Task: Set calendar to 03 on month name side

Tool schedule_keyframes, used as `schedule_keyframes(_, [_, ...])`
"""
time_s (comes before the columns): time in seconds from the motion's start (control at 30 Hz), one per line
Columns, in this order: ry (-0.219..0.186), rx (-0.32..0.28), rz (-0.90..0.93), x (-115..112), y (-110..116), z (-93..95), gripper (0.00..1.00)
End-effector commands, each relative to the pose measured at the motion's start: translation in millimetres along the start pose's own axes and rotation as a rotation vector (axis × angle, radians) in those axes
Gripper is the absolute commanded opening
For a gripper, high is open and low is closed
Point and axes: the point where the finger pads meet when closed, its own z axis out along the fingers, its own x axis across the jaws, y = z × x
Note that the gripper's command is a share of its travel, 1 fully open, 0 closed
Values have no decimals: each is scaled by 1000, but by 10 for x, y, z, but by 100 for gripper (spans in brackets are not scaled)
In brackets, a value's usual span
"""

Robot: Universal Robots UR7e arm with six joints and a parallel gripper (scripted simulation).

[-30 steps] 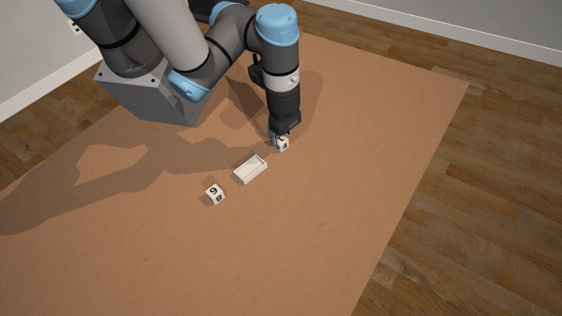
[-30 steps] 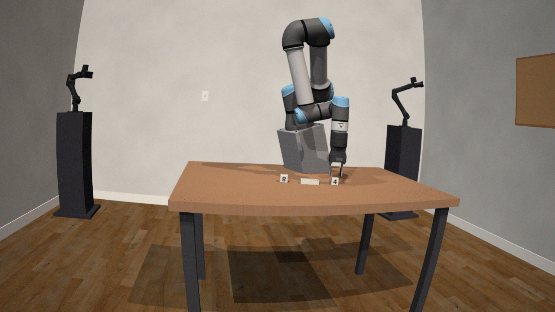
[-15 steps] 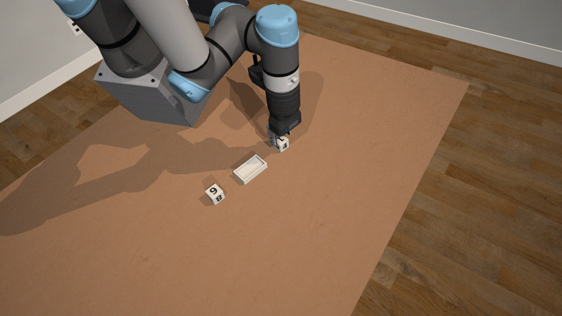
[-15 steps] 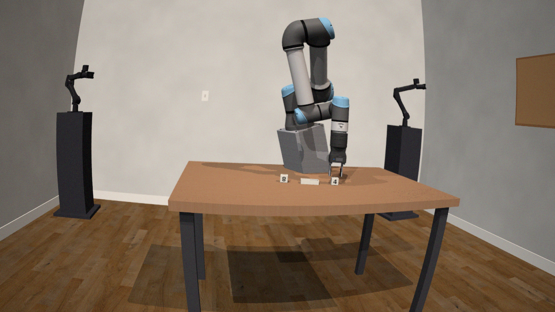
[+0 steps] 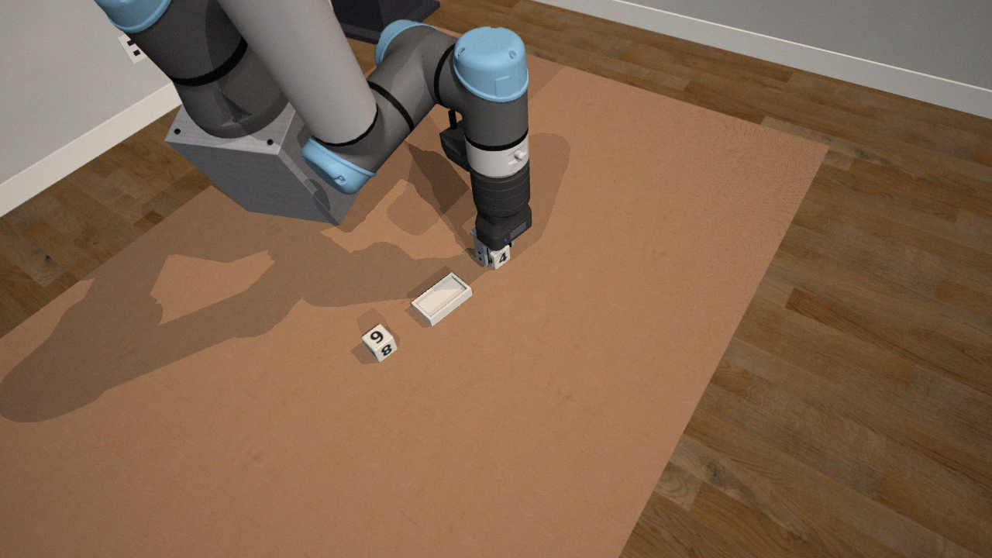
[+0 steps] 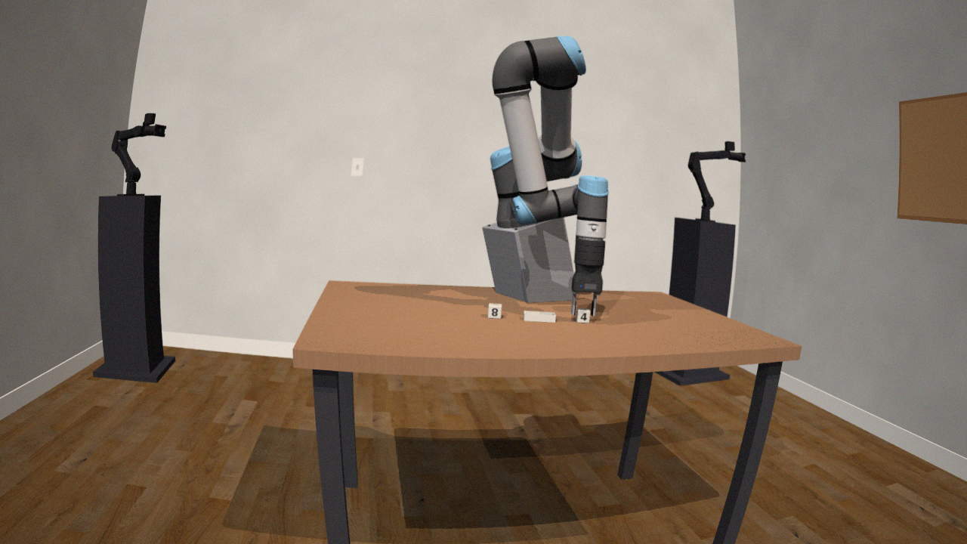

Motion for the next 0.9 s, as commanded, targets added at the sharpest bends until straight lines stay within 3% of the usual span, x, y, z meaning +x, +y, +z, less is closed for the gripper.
schedule_keyframes(0.0, [2, -6, 1, 2, 30, 66, 90])
schedule_keyframes(0.87, [2, -6, 0, 6, 21, 75, 90])
